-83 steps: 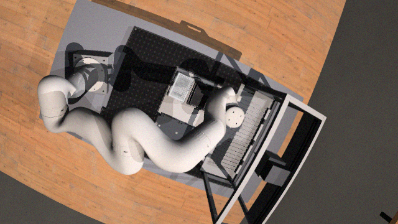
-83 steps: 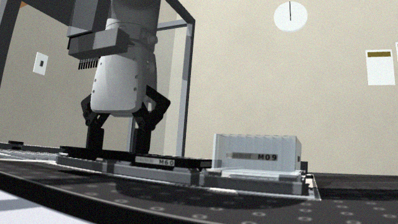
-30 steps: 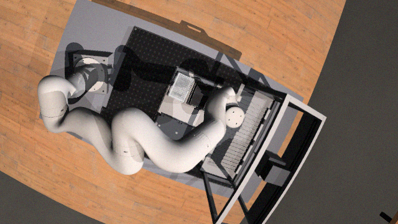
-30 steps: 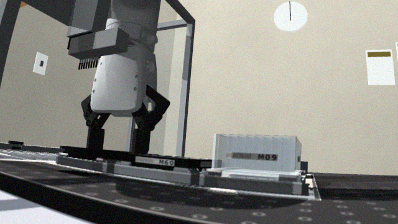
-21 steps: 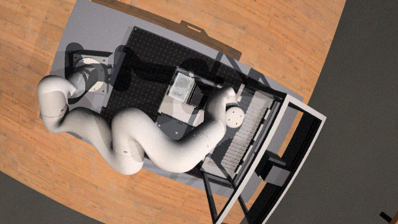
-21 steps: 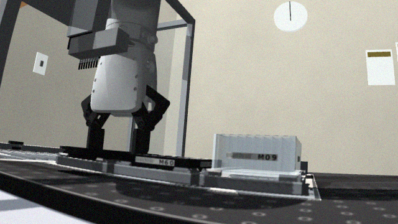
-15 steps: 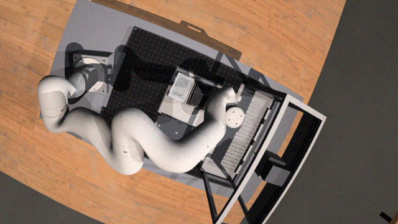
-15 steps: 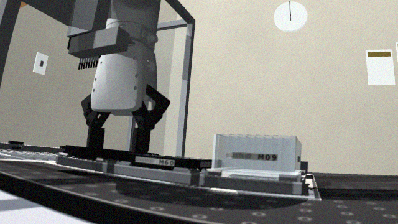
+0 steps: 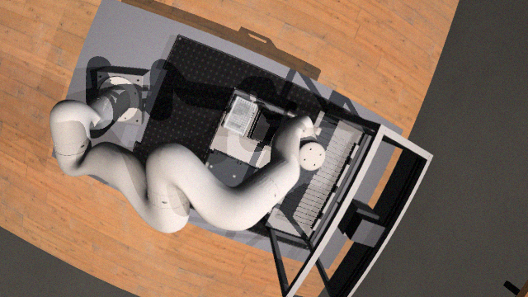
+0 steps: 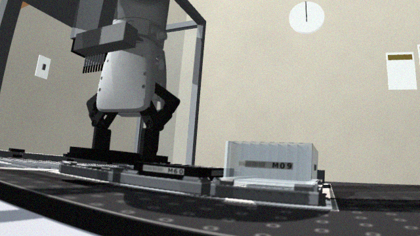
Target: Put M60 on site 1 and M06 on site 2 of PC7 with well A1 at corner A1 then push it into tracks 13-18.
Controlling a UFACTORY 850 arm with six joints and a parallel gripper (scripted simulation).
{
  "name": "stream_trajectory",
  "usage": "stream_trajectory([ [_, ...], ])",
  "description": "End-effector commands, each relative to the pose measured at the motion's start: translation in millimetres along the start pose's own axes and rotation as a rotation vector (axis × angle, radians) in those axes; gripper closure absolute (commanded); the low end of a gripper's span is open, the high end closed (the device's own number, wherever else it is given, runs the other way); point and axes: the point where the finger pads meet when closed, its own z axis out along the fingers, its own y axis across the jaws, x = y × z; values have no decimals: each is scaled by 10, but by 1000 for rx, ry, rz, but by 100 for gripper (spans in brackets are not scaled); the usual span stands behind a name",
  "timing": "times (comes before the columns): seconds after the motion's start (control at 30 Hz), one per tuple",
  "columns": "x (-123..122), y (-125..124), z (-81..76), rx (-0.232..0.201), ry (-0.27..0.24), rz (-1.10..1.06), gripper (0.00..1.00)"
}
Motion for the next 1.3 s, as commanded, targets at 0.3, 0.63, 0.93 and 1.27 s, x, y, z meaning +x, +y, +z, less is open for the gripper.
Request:
stream_trajectory([
  [0.3,3,16,-106,-3,1,1,100],
  [0.63,3,15,-136,-3,1,1,100],
  [0.93,3,15,-269,-3,1,1,100],
  [1.27,3,15,-419,-3,1,1,100],
])
